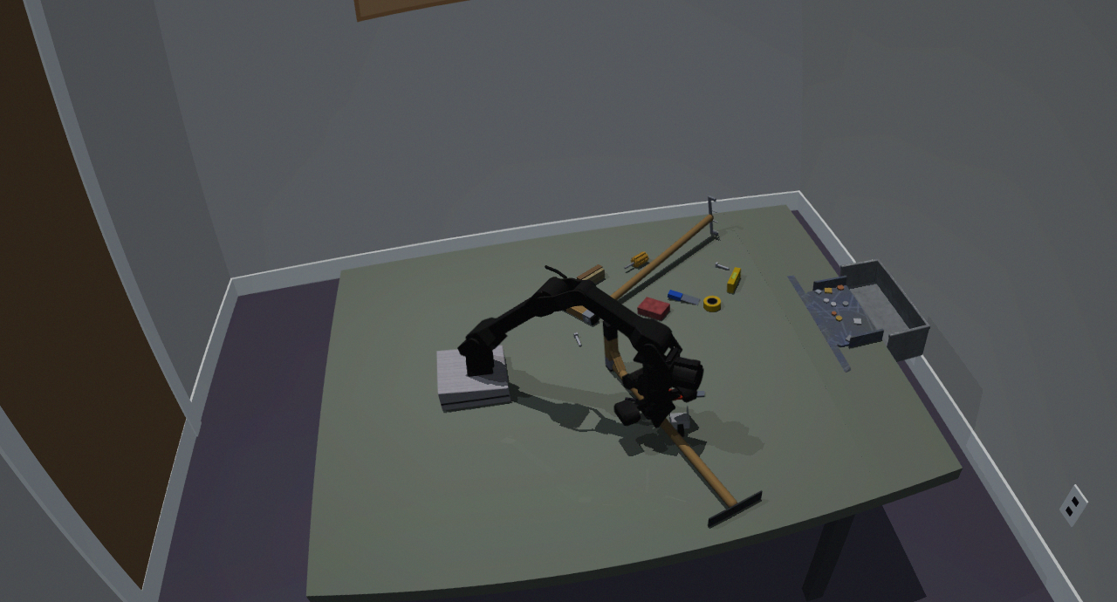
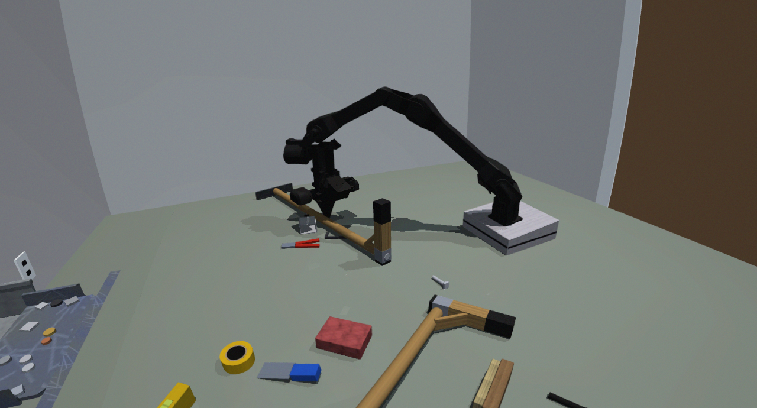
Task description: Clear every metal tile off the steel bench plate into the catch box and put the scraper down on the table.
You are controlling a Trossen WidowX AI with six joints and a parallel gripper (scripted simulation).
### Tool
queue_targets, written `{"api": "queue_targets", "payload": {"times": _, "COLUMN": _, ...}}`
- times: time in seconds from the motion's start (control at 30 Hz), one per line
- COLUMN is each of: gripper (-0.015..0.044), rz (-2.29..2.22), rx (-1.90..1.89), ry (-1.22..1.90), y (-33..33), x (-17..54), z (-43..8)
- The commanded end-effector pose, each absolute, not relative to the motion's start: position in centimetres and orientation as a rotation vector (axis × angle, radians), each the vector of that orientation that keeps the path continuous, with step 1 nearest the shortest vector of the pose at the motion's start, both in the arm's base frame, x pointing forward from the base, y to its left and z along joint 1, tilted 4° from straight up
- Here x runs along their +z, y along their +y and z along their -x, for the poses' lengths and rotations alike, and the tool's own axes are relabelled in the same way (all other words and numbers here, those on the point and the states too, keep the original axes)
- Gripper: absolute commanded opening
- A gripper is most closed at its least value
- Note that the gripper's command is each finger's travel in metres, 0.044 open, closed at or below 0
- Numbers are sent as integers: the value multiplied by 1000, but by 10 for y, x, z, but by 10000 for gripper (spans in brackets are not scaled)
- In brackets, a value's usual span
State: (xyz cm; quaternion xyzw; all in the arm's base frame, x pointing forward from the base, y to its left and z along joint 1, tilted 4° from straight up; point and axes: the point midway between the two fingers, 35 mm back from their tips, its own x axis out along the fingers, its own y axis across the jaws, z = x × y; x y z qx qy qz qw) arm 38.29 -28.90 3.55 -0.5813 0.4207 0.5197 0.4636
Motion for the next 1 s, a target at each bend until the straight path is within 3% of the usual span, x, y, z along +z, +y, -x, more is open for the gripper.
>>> {"api": "queue_targets", "payload": {"times": 0.0, "gripper": 0, "rz": 1431, "rx": 1275, "ry": 1033, "y": -287, "x": 35, "z": -390}}
{"api": "queue_targets", "payload": {"times": 0.97, "gripper": 0, "rz": 1436, "rx": 1269, "ry": 1029, "y": -278, "x": 37, "z": -417}}
